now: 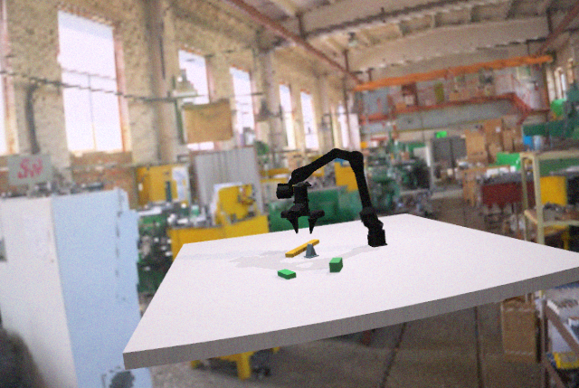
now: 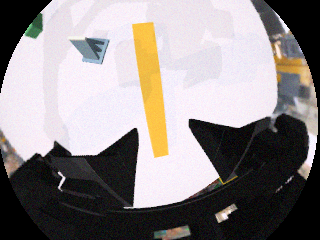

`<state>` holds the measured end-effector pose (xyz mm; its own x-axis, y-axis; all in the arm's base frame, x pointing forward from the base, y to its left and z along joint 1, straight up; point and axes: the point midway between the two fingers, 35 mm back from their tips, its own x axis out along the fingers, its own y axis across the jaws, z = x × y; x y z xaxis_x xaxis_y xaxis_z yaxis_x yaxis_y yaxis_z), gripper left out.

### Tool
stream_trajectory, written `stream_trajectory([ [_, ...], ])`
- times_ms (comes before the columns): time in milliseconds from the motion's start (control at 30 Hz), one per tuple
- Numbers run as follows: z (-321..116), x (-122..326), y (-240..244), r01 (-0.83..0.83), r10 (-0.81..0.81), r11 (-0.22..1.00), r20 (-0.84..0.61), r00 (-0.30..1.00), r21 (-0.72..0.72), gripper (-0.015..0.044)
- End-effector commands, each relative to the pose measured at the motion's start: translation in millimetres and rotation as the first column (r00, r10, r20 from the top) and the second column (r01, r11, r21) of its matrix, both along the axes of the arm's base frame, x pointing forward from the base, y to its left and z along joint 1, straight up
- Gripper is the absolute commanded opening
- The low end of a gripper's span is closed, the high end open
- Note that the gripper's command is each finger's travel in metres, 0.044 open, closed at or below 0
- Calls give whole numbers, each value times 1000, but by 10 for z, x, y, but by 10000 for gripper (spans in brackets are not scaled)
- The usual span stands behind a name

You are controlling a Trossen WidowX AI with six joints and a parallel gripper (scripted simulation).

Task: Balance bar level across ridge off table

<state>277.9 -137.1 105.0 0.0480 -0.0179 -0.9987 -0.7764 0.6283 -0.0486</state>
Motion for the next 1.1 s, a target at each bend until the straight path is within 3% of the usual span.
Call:
stream_trajectory([
  [0, -278, -28, 6, -6, 6, 1000, -26, 1000, 7, 315],
  [1067, -579, -25, 5, -6, 6, 1000, -26, 1000, 7, 315],
])
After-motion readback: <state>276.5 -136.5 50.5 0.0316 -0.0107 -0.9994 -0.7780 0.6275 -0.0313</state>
